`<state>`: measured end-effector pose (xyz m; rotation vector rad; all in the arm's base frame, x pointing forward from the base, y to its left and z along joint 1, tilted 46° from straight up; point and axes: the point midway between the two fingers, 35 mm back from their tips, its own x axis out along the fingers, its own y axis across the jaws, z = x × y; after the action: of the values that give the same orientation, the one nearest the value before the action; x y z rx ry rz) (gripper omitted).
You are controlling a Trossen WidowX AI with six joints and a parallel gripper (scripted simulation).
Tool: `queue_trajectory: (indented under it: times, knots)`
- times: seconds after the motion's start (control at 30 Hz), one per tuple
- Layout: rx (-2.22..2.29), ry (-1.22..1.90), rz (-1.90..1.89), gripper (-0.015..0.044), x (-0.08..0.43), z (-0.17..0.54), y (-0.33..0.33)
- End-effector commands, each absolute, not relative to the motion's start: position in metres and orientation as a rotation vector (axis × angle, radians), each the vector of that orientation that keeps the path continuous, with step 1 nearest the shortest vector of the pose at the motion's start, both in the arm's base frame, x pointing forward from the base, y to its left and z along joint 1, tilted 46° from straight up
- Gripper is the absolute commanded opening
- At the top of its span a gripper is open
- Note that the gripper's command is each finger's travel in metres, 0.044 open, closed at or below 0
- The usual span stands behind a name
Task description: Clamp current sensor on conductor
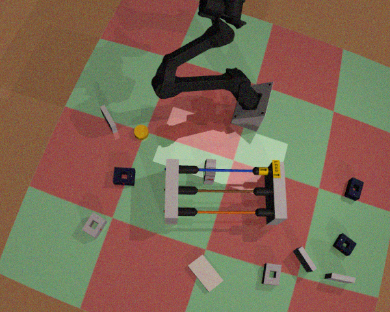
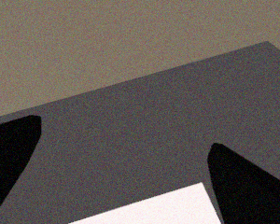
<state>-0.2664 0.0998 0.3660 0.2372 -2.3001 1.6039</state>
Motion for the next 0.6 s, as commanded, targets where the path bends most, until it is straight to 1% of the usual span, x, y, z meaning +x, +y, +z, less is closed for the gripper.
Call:
queue_trajectory:
  times: [0.0,0.03,0.27,0.4,0.57]
  knots:
    - [0.227,-2.293,1.608,0.0426,-0.266,0.366,0.102]
    - [0.198,-2.272,1.618,0.0440,-0.263,0.366,0.109]
    - [-0.154,-1.925,1.695,0.0440,-0.210,0.366,0.198]
    - [-0.317,-1.689,1.676,0.0440,-0.164,0.364,0.242]
    - [-0.456,-1.385,1.595,0.0440,-0.093,0.361,0.282]
